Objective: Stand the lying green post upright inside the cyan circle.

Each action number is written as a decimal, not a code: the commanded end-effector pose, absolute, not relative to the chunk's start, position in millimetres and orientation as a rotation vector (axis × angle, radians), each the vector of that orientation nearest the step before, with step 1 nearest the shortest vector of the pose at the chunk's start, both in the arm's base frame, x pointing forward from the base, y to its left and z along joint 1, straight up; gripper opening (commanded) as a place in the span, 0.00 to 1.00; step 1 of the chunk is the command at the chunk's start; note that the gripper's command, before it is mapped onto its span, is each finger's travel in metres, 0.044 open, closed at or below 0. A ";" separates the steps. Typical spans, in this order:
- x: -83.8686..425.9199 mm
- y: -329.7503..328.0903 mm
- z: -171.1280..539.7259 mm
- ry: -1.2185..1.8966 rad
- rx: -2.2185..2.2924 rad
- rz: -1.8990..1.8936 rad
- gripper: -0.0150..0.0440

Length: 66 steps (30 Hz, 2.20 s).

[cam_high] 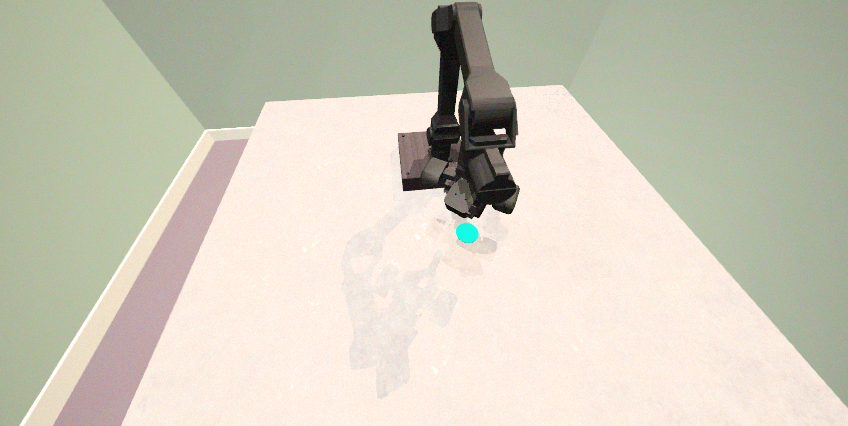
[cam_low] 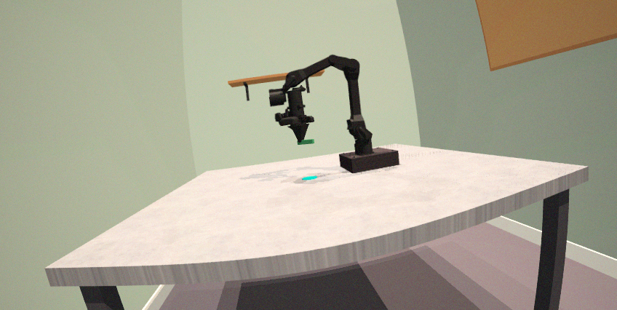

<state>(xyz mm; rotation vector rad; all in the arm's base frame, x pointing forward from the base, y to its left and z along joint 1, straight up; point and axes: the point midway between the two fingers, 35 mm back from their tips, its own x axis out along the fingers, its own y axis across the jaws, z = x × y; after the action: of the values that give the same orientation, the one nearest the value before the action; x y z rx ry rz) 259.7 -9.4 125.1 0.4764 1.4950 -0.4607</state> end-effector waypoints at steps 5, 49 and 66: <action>253.5 10.6 127.2 1.509 0.399 -0.385 0.29; 269.0 29.6 105.5 1.299 0.152 -0.318 0.29; 277.1 33.6 98.7 1.188 0.078 -0.313 0.29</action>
<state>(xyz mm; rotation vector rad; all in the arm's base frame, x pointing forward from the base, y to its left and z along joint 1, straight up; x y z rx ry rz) 276.0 32.7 98.5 0.0944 1.2104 -0.3179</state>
